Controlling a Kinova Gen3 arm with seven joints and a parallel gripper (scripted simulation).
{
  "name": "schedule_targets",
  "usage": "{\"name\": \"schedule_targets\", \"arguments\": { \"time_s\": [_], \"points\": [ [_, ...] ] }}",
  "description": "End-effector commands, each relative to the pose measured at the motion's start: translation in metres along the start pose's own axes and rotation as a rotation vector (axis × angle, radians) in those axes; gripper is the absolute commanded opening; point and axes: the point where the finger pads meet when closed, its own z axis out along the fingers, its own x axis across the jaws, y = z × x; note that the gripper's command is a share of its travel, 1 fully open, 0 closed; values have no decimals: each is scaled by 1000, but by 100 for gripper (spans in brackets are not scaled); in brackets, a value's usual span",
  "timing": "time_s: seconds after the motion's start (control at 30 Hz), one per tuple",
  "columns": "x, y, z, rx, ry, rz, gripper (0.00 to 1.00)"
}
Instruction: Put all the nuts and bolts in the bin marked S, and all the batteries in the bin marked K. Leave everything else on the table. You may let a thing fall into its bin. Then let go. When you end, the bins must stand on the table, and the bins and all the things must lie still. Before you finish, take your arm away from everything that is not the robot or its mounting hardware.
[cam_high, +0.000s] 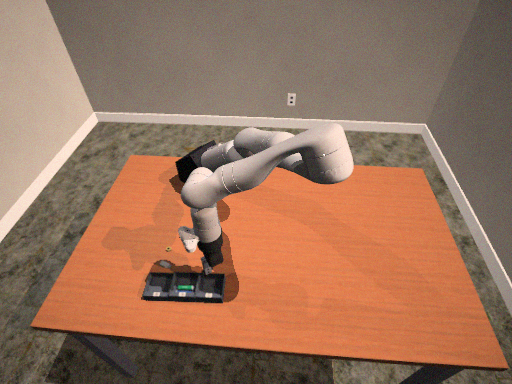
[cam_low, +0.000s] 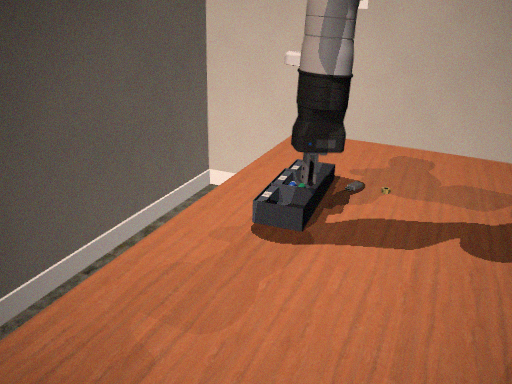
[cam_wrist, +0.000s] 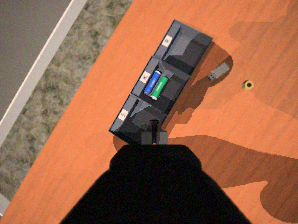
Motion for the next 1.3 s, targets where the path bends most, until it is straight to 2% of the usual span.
{"name": "schedule_targets", "arguments": {
  "time_s": [0.0, 0.07, 0.13, 0.23, 0.47, 1.1, 1.27],
  "points": [
    [-18, -3, 2, -4, 22, 155, 0],
    [-28, -6, 3, 0, 15, 198, 0],
    [-28, -6, 3, 0, 15, 198, 0],
    [-28, -6, 3, 3, 12, 334, 0],
    [-29, -4, 3, -5, 46, 541, 0],
    [-29, -6, 3, -5, 46, 541, 0],
    [-28, -6, 9, -5, 46, 541, 0]
  ]
}}
